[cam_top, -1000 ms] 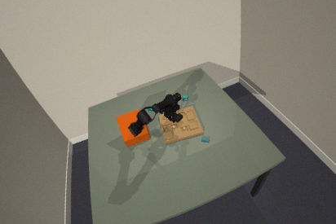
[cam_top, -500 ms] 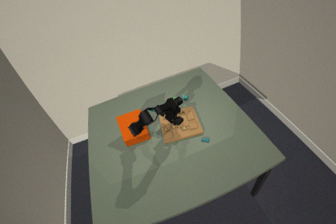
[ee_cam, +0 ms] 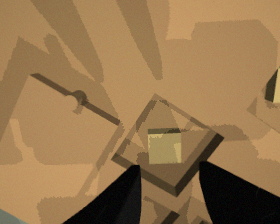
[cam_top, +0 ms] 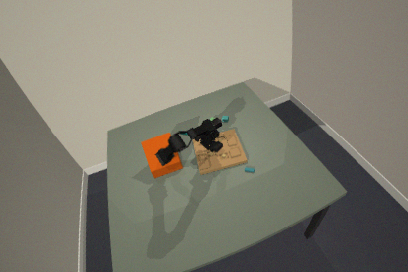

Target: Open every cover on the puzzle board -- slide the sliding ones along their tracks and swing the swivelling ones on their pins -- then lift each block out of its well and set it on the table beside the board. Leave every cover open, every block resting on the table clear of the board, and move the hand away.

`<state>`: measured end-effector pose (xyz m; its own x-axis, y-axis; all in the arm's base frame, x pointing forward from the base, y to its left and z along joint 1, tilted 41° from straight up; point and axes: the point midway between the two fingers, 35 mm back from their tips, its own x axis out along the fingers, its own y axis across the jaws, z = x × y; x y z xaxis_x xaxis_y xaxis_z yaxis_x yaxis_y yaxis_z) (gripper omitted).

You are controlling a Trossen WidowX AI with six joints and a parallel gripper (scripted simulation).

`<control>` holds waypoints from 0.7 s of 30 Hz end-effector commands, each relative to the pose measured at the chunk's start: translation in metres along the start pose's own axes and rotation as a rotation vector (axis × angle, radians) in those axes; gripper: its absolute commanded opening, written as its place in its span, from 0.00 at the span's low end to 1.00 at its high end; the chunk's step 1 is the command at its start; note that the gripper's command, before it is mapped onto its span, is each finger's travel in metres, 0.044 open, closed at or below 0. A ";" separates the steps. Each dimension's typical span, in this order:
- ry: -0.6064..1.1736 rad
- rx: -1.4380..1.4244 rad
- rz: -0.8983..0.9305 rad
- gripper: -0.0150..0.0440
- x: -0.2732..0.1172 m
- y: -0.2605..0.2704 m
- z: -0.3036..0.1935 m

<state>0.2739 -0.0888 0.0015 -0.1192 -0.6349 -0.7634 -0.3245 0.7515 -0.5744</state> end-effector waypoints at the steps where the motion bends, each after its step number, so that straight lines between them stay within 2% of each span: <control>1: 0.001 -0.006 -0.006 0.50 0.000 -0.001 0.000; 21: 0.001 -0.006 -0.006 0.50 0.011 -0.001 0.000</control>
<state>0.2753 -0.0943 -0.0042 -0.1140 -0.6350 -0.7641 -0.3212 0.7513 -0.5765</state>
